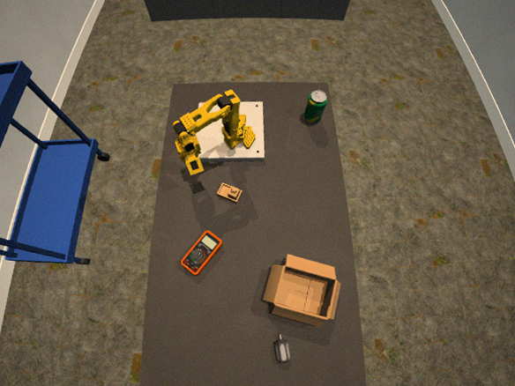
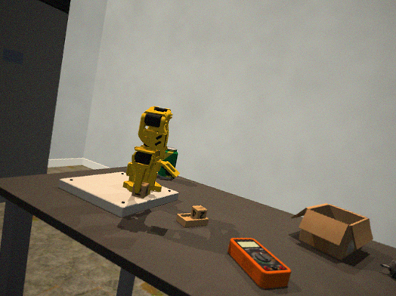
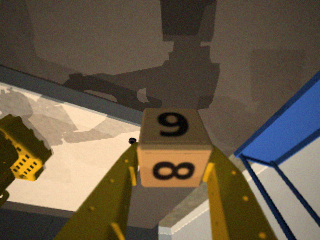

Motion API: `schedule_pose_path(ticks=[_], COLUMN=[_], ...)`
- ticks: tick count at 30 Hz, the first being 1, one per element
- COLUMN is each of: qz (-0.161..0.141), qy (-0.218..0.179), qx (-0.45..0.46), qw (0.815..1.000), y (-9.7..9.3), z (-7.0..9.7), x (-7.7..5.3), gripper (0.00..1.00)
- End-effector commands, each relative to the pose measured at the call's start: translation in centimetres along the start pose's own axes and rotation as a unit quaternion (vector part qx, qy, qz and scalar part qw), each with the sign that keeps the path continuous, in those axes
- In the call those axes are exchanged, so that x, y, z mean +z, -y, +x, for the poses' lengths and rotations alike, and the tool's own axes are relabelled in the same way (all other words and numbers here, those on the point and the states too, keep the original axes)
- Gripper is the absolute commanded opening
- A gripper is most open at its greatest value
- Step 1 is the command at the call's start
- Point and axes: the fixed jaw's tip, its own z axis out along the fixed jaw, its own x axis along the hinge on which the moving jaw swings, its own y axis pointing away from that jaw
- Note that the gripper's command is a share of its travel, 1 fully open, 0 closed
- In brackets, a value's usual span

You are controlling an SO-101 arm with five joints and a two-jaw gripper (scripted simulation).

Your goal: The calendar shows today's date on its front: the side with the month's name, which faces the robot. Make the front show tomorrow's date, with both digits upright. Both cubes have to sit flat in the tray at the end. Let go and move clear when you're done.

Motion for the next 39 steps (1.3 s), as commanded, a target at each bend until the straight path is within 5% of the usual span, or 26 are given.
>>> schedule_pose_path(ticks=[1, 19, 39], qz=[0.006, 0.006, 0.006], qy=[0.002, 0.002, 0.002], qx=[0.002, 0.002, 0.002], qw=[1.0, 1.0, 1.0], y=[0.0, 0.0, 0.0], z=[0.2, 0.2, 0.2], x=[0.2, 2.3, 2.5], gripper=[0.0, 0.0, 0.0])
